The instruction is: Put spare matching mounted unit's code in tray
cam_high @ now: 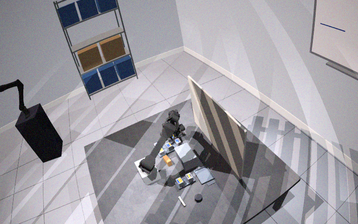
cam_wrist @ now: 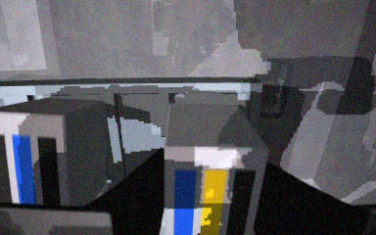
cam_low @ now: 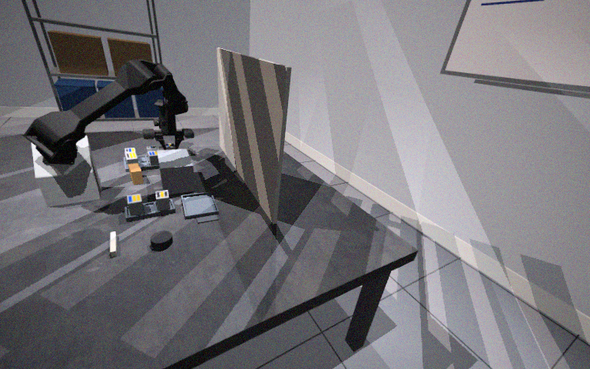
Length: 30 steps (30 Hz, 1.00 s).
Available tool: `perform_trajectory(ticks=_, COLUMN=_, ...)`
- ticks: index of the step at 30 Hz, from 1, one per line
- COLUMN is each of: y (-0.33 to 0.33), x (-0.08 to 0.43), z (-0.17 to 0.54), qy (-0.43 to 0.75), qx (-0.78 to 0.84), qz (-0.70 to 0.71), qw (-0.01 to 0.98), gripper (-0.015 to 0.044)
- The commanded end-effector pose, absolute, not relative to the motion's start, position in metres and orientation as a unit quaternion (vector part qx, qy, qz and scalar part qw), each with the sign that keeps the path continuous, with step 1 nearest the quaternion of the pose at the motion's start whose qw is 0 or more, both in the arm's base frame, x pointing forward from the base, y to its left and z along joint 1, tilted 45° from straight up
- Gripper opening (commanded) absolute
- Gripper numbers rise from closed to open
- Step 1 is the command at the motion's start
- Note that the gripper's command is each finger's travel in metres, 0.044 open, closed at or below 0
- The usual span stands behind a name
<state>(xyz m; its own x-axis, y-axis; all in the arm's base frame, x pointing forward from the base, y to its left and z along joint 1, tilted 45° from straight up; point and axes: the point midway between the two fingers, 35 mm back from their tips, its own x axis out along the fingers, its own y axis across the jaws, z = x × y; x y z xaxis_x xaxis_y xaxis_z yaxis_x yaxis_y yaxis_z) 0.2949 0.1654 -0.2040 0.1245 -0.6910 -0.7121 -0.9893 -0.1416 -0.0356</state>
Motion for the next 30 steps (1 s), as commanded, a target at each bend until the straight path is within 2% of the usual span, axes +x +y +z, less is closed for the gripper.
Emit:
perform_trajectory(ticks=1, y=0.194, x=0.294, z=-0.18, qy=0.59, qx=-0.705, qz=0.282, qw=0.276, gripper=0.0)
perform_trajectory(ticks=30, y=0.262, x=0.287, z=-0.098, qy=0.589, qx=-0.704, qz=0.285, qw=0.275, gripper=0.0)
